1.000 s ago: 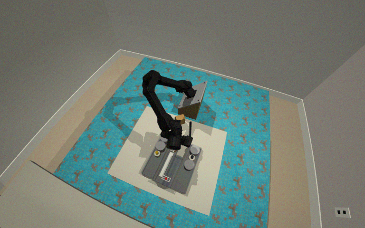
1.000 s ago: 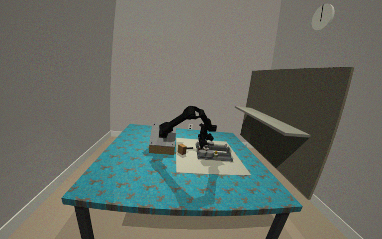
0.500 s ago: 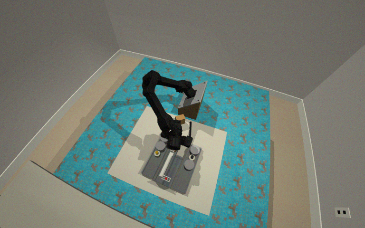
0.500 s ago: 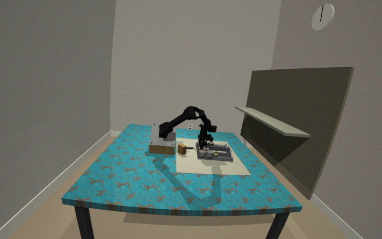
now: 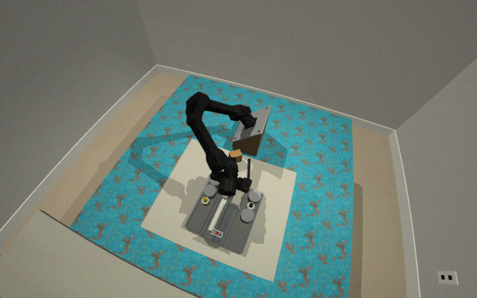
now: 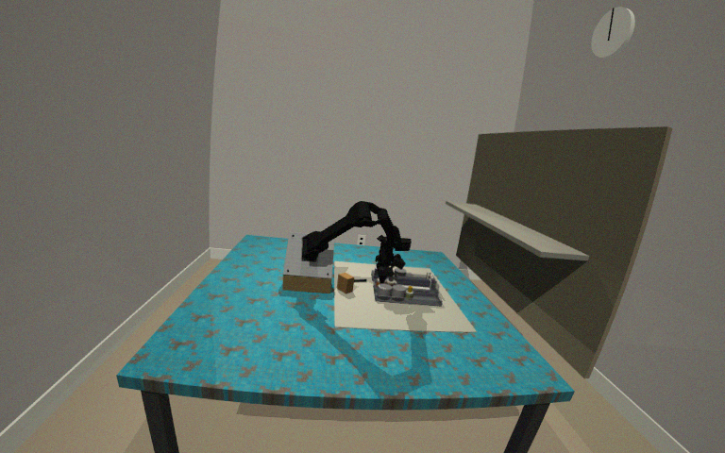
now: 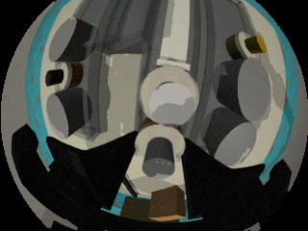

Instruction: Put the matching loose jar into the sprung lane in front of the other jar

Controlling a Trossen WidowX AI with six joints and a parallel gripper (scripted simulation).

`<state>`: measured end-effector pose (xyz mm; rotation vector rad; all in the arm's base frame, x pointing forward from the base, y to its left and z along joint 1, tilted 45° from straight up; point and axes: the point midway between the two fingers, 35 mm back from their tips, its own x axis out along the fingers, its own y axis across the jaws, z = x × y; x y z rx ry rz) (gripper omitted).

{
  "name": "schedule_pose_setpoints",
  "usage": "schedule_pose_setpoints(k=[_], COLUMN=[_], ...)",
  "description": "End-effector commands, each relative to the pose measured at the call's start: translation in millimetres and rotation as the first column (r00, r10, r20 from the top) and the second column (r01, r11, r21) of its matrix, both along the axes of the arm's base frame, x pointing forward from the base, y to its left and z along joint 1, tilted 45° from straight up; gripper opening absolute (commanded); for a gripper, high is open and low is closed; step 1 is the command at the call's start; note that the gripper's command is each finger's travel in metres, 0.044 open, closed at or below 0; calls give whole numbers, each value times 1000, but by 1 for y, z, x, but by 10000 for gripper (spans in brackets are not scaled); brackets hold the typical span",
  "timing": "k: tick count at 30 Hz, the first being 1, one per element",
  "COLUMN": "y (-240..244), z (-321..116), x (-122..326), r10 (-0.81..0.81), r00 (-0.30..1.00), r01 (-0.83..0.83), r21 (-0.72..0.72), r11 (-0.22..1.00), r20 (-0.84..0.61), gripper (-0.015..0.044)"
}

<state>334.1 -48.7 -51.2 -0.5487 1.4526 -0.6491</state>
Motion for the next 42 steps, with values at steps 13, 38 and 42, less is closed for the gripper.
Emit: schedule_pose_setpoints(k=[13,38,42], y=[-1,0,0], z=[1,-1,-1], x=[0,-6,-7], r10=[1,1,1], r00=[1000,1000,1000], r01=[-1,-1,-1], r21=[-5,-5,-5], r11=[1000,1000,1000], r20=[12,12,12], gripper=[0,0,0])
